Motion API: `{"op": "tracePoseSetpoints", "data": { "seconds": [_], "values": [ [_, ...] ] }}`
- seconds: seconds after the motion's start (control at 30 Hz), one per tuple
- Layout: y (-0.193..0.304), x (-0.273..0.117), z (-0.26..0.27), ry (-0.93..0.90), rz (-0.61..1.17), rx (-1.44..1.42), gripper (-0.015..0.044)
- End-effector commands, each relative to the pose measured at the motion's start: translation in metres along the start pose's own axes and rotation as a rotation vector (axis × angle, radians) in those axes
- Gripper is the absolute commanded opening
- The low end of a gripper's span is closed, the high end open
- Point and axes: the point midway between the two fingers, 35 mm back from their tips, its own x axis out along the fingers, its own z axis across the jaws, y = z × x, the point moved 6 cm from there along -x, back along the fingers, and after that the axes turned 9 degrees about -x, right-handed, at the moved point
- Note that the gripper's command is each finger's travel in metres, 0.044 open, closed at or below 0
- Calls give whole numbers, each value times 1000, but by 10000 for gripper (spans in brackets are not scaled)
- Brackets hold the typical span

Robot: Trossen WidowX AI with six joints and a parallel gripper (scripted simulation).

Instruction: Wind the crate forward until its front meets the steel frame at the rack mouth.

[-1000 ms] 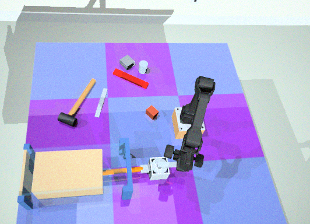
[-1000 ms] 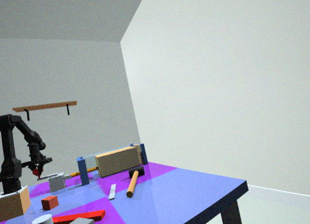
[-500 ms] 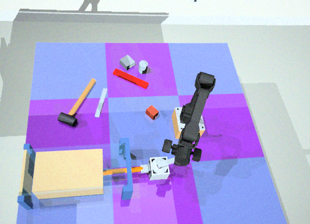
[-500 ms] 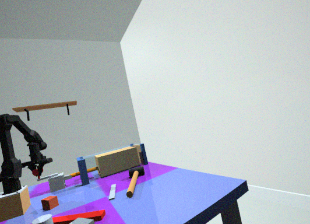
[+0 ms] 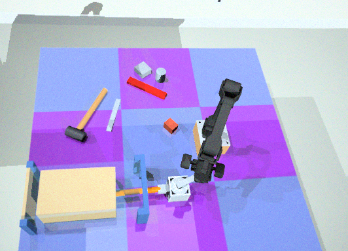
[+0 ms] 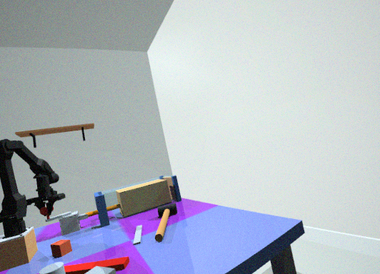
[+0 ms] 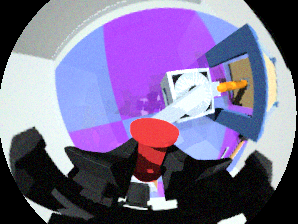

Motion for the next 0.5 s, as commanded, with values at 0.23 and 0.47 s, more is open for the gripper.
{"op": "tracePoseSetpoints", "data": {
  "seconds": [0.23,0.47],
  "values": [
    [16,3,-17,37,36,23,0],
    [20,2,-23,38,37,23,0]
  ]
}}
